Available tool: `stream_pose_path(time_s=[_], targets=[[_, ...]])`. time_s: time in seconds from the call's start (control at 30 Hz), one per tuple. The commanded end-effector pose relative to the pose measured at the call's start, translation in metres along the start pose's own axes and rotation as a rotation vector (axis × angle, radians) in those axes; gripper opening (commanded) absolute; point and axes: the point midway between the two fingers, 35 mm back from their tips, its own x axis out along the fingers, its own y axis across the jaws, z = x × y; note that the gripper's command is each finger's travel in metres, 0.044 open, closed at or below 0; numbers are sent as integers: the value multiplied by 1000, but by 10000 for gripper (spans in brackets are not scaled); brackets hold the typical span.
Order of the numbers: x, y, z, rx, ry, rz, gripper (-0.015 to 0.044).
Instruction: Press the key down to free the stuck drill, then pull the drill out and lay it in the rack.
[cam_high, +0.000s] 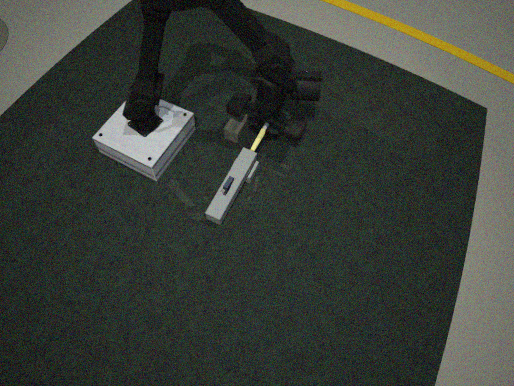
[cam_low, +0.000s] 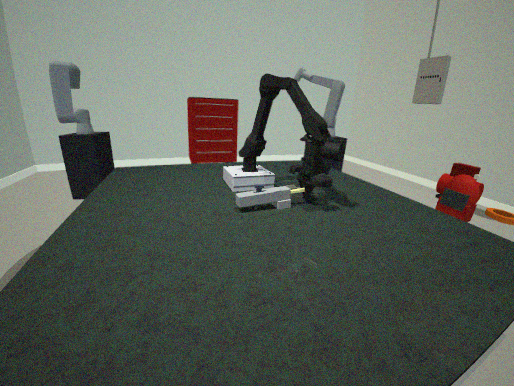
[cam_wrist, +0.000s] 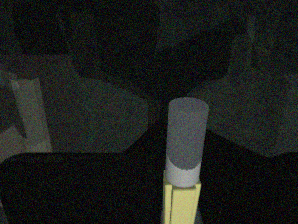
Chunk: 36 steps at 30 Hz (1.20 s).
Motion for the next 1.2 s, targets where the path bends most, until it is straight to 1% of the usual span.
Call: stream_pose_path(time_s=[0.0,0.83,1.17], targets=[[-3,-3,7,3,-7,-8,0],[-6,-3,41,3,-10,-8,0],[-9,0,36,3,-10,-8,0]])
